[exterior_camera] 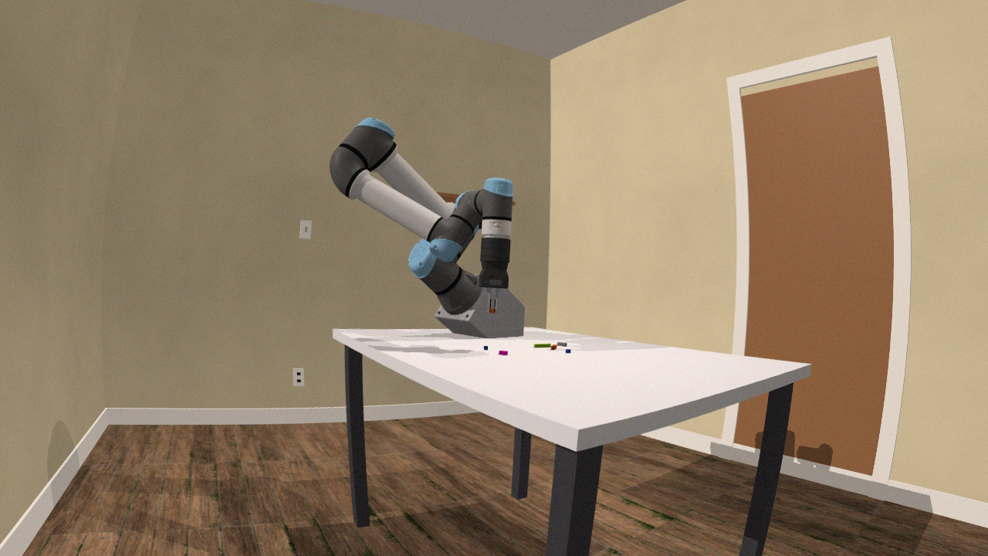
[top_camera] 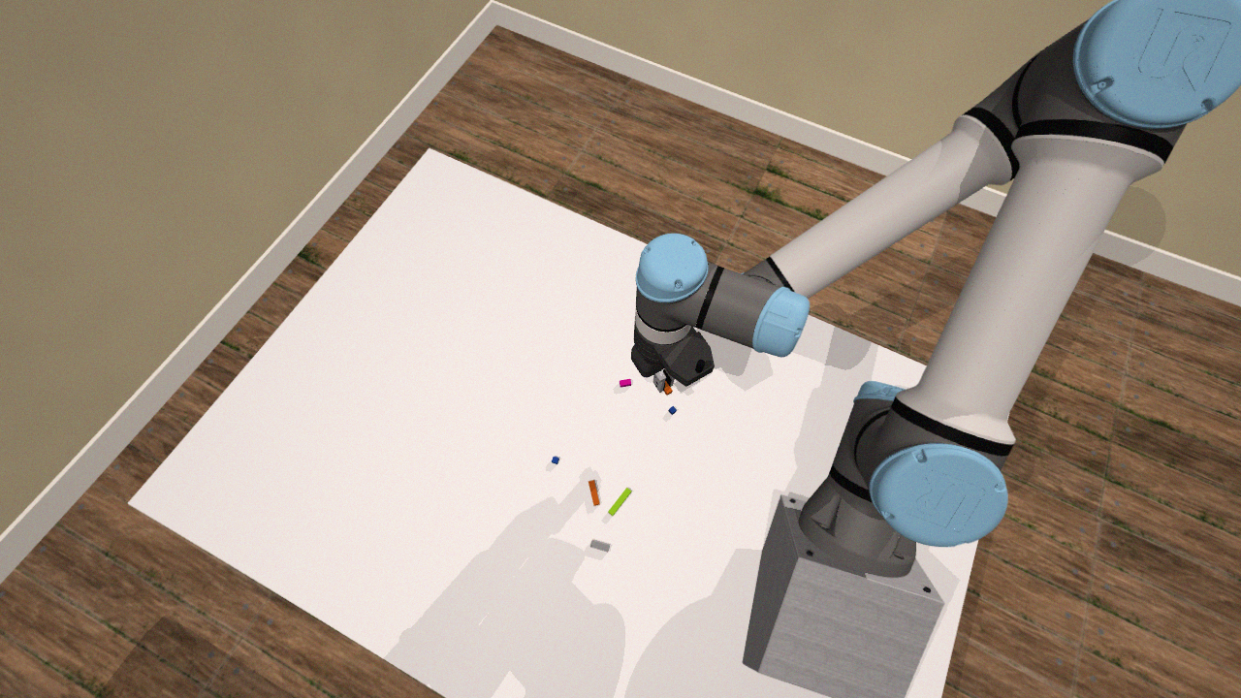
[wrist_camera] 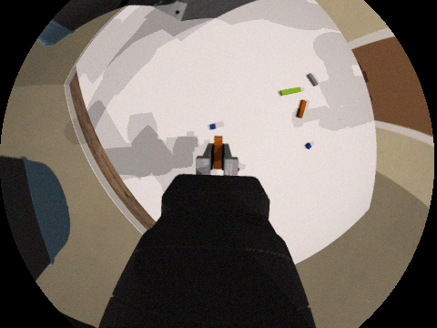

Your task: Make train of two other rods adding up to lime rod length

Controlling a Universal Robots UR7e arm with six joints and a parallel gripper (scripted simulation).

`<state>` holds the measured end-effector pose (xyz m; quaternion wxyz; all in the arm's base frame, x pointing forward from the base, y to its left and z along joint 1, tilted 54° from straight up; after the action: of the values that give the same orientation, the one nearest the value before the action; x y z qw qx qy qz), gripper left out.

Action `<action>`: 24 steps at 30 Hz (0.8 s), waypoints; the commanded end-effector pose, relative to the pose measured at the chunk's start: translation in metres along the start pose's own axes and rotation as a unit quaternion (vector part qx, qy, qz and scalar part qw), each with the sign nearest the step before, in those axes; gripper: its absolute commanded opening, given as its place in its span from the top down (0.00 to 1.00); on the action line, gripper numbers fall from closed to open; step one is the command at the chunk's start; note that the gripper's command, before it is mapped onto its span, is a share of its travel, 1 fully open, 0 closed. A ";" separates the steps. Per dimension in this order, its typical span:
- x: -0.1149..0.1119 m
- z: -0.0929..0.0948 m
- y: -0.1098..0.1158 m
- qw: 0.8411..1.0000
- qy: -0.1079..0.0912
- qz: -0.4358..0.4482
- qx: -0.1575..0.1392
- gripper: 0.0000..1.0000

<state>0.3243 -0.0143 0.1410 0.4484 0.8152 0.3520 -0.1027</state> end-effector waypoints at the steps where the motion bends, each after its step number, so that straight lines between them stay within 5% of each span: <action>1: -0.006 0.000 0.002 0.999 0.008 -0.053 -0.001 0.76; 24: -0.009 0.000 0.002 0.997 0.008 -0.077 -0.001 0.76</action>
<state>0.3192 -0.0192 0.1470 0.4369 0.7862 0.4173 -0.1301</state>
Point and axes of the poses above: the point where the finger pads meet when closed, its own z axis out along the fingers, its own x axis across the jaws, y = z × x, the point moved 3 cm from there along -z, back along the fingers, and after that the axes turned 11 degrees about z, right-handed, at the moved point
